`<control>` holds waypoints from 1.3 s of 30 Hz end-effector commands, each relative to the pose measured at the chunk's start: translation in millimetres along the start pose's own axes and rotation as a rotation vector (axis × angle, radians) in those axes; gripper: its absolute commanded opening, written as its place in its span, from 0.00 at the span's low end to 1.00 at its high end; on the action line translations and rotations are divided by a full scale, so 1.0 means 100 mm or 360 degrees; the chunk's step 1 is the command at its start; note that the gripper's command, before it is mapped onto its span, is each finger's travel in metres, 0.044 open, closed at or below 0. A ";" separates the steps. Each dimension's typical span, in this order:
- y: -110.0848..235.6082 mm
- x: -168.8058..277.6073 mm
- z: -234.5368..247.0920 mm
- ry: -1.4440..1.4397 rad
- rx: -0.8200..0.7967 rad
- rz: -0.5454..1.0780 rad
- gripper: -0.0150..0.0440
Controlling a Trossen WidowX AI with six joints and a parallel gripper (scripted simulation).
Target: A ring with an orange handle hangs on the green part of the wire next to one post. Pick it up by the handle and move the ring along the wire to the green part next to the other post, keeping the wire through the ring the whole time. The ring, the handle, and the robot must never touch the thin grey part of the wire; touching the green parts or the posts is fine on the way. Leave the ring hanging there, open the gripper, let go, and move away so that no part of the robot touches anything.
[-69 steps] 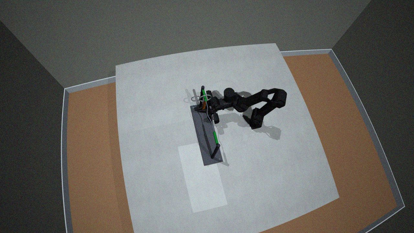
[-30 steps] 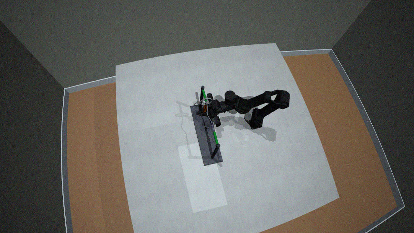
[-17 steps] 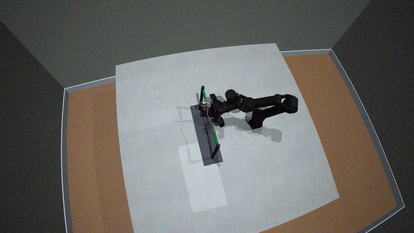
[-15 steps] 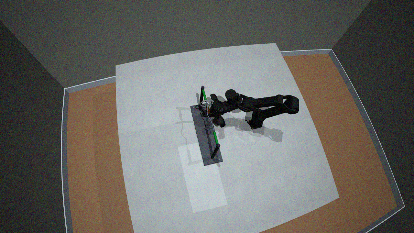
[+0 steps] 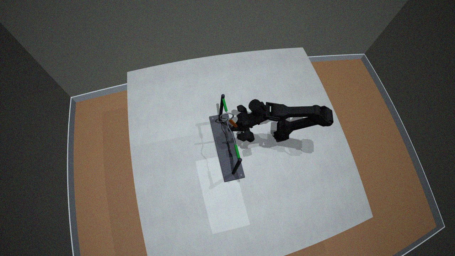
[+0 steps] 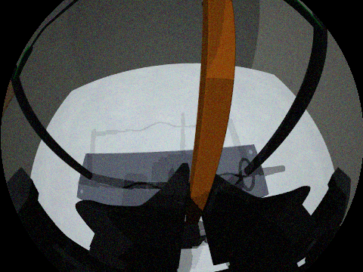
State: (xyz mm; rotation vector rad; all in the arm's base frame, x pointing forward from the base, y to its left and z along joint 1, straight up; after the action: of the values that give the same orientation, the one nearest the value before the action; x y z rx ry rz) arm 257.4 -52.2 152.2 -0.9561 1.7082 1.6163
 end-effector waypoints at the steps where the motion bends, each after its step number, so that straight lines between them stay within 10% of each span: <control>1: 0.10 -0.02 0.09 -0.0063 0.0002 0.0091 0.00; 39: 0.53 -0.23 0.37 0.0031 -0.0081 0.0604 0.00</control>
State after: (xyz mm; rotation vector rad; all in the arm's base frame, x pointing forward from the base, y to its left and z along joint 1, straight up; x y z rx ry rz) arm 225.8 -7.1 198.4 -0.6360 1.9050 1.9126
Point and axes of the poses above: the point midway between the two fingers, 35 mm back from their tips, its own y axis back along the fingers, its own z axis across the jaws, x = y × z, the point moved 1 cm from there along y, back along the fingers, and after that the axes turned 11 degrees about y, right-handed, at the moved point
